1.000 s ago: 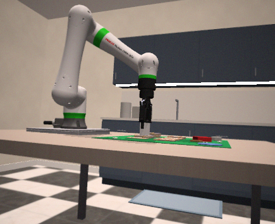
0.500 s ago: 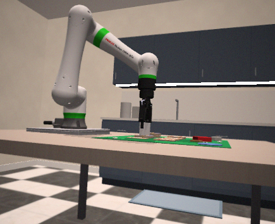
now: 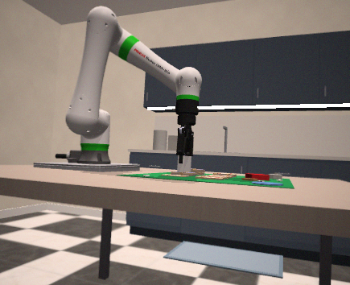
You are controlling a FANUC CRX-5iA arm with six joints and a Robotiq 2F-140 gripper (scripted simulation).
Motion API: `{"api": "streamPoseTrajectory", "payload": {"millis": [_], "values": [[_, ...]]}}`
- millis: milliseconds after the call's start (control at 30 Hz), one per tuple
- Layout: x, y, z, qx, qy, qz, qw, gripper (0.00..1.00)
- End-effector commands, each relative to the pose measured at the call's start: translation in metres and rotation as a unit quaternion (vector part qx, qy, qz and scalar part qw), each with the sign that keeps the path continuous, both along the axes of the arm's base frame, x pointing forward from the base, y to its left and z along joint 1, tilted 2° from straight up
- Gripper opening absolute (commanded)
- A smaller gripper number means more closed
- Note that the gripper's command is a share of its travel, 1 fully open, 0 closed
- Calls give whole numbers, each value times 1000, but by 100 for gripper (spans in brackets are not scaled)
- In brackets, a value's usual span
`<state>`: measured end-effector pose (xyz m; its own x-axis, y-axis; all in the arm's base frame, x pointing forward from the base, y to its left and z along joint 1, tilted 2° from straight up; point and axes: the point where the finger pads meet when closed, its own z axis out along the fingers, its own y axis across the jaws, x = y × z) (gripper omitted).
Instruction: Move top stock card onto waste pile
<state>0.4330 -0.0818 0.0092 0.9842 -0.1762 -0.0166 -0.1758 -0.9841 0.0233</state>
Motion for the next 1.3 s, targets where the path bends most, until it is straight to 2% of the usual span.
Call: {"api": "streamPoseTrajectory", "payload": {"millis": [0,500,700,767,1133,1267], "values": [[0,0,0,0,0,0,1000,50],[0,0,5,0,0,0,1000,50],[1,0,25,0,0,0,1000,50],[1,0,25,0,0,0,1000,50],[2,2,79,0,0,0,1000,50],[2,2,79,0,0,0,1000,50]]}}
